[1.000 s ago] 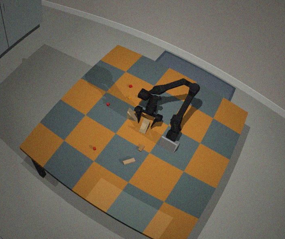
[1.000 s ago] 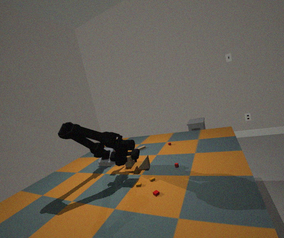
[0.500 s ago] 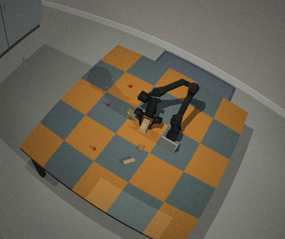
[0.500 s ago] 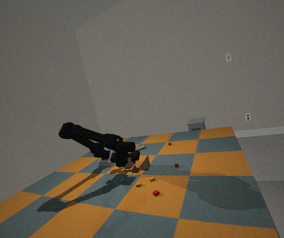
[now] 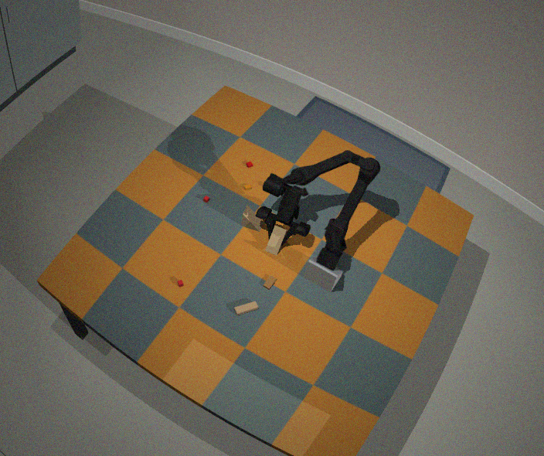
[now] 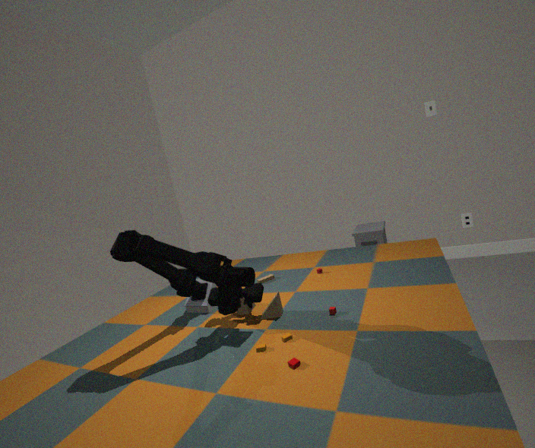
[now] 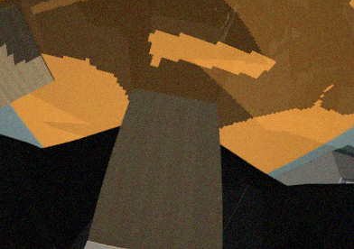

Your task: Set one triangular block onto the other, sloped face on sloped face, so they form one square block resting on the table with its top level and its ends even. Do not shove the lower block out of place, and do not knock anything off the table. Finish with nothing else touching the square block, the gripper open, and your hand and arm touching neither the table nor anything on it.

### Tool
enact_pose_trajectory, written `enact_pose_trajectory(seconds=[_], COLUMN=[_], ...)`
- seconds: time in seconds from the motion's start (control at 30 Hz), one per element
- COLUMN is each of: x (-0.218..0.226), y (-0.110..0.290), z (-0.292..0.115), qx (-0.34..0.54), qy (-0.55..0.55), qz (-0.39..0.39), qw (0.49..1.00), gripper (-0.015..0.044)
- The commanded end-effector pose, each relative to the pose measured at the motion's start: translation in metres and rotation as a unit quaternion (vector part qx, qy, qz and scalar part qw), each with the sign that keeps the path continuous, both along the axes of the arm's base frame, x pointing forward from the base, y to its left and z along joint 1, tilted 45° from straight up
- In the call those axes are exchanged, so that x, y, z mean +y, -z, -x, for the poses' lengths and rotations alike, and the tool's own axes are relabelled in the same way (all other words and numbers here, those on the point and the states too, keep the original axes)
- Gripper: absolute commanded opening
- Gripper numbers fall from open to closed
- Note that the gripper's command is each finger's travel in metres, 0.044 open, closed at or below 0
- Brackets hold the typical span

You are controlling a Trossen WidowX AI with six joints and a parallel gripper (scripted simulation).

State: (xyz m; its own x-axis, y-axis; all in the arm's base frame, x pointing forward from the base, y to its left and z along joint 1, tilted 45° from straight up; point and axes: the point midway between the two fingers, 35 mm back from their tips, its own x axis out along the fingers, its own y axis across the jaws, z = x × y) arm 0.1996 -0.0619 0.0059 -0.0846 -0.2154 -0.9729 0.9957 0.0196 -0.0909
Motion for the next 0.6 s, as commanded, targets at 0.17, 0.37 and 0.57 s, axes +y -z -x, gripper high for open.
enact_pose_trajectory(seconds=[0.17, 0.37, 0.57], x=[0.004, 0.015, 0.027], y=[-0.001, -0.001, -0.001], z=[0.000, 0.001, 0.001], qx=[0.001, 0.002, 0.000], qy=[-0.002, -0.010, -0.017], qz=[0.017, 0.091, 0.168], qw=[1.000, 0.996, 0.986], gripper=[0.0000, 0.0000, 0.0000])
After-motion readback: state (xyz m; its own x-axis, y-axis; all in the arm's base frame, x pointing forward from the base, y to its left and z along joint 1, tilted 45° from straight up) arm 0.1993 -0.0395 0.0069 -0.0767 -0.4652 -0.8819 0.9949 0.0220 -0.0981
